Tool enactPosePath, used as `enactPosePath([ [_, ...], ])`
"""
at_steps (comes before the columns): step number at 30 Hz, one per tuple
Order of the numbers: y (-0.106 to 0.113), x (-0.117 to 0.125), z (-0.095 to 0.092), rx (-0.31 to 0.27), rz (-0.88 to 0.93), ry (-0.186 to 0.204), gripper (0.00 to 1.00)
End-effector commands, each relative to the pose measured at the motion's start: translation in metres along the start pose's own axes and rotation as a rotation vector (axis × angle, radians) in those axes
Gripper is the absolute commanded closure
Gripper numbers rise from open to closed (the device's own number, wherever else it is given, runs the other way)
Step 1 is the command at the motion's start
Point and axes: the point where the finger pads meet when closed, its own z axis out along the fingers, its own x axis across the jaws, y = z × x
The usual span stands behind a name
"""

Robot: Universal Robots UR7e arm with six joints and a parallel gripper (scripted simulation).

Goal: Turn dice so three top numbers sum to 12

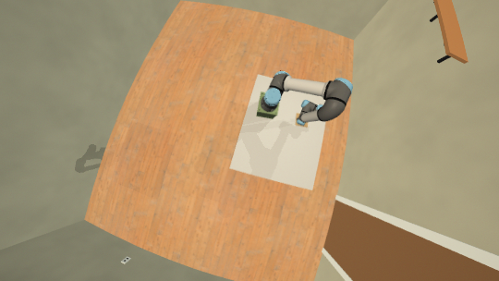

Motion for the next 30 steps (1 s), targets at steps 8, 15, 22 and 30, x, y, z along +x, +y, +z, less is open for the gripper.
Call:
enactPosePath([
  [8,-0.0005,0.0001,0.0001,0.001,0.0,0.0,0.6],
  [15,-0.0005,0.0001,0.0015,0.001,0.0,0.0,0.6],
  [22,-0.0005,0.0001,0.0032,0.001,0.0,0.0,0.6],
  [30,-0.0005,0.0001,0.0035,0.001,0.0,0.0,0.6],
])
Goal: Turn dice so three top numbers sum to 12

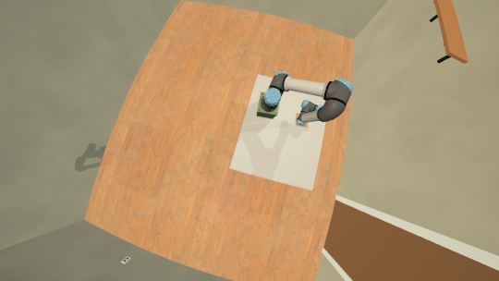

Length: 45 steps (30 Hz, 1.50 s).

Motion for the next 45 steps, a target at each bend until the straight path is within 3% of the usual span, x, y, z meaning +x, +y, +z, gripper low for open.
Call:
enactPosePath([
  [1,-0.0005,0.0001,-0.0004,0.001,0.0,0.0,0.6],
  [31,-0.0005,0.0001,-0.0004,0.001,0.0,0.0,0.6],
  [32,-0.0005,0.0001,-0.0004,0.001,0.0,0.0,0.54],
  [36,-0.0005,0.0001,-0.0004,0.001,0.0,0.0,0.54],
  [40,-0.0005,0.0001,-0.0004,0.001,0.0,0.0,0.42],
  [42,-0.0005,0.0001,-0.0004,0.001,0.0,0.0,0.42],
  [43,-0.0005,0.0001,-0.0004,0.001,0.0,0.0,0.36],
  [45,-0.0005,0.0001,-0.0004,0.001,0.0,0.0,0.36],
])
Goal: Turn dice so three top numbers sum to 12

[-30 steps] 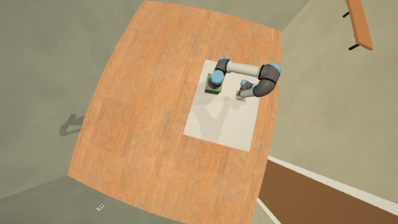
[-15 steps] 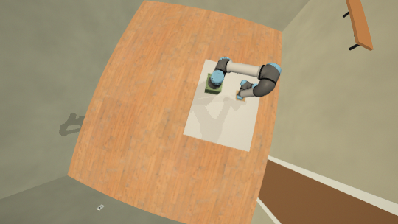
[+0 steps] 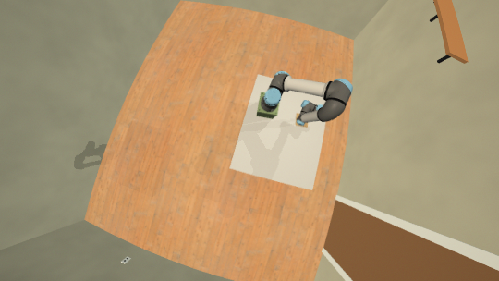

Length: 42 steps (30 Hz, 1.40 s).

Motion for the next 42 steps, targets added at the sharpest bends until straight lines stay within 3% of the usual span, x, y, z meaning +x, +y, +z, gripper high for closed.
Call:
enactPosePath([
  [1,0.0,0.0,0.0,0.001,0.0,0.0,0.3],
  [15,0.0,0.0,-0.002,0.001,0.0,0.0,0.3],
  [24,0.0,0.0,-0.016,0.001,0.0,0.0,0.3],
  [37,0.0,0.0,-0.072,0.001,0.0,0.0,0.3],
  [42,0.0,0.0,-0.081,0.001,0.0,0.0,0.3],
])
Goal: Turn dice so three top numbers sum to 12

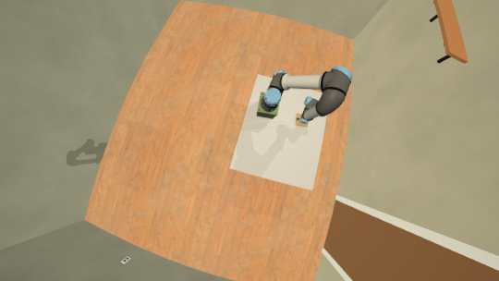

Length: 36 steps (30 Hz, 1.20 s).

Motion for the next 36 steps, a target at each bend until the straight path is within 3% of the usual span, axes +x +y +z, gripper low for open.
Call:
enactPosePath([
  [1,-0.0001,0.0002,-0.0141,-0.002,0.0,0.0,0.3],
  [9,-0.0001,0.0002,-0.0209,-0.002,0.0,0.0,0.3],
  [10,-0.0001,0.0002,-0.0209,-0.002,0.0,0.0,0.0],
  [36,-0.0001,0.0002,-0.023,-0.002,0.0,0.0,0.0],
])
